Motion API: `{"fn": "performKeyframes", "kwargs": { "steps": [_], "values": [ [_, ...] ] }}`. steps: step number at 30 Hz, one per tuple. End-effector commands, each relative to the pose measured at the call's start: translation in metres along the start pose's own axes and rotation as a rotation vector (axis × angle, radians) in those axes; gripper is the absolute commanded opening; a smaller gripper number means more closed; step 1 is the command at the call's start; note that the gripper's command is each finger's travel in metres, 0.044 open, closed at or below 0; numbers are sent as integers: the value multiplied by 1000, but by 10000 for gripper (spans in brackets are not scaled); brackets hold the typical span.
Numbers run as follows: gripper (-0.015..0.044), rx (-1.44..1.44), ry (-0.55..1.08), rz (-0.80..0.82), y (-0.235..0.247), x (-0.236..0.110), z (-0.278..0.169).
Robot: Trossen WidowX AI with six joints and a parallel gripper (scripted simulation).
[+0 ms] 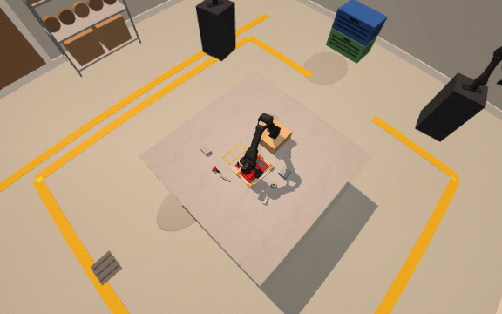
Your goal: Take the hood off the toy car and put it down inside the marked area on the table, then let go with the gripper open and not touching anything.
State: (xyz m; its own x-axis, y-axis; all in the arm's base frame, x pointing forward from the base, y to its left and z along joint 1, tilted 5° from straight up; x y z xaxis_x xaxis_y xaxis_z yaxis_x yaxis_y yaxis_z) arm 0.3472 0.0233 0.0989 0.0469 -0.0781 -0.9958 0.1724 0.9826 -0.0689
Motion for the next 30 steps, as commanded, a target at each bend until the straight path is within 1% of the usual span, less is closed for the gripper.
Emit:
{"fn": "performKeyframes", "kwargs": {
  "steps": [1,10,14,23,30],
  "values": [
    [440,-4,5,-5,0,5,0],
    [440,-4,5,-5,0,9,0],
    [335,0,0,0,0,5,0],
    [275,0,0,0,0,5,0],
    [91,0,0,0,0,2,0]
  ]
}}
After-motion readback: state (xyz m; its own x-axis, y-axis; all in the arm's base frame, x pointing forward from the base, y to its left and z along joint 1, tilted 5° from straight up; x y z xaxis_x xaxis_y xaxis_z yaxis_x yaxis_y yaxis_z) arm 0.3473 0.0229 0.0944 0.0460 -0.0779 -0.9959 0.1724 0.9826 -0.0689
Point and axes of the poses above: the point midway between the two fingers, 35 mm back from their tips, its own x axis out along the fingers, its own y axis across the jaws, z = x × y, the point moved 10 cm from there along -x, back along the fingers, and after that the axes turned 3 degrees about -x, right-handed, at the moved point
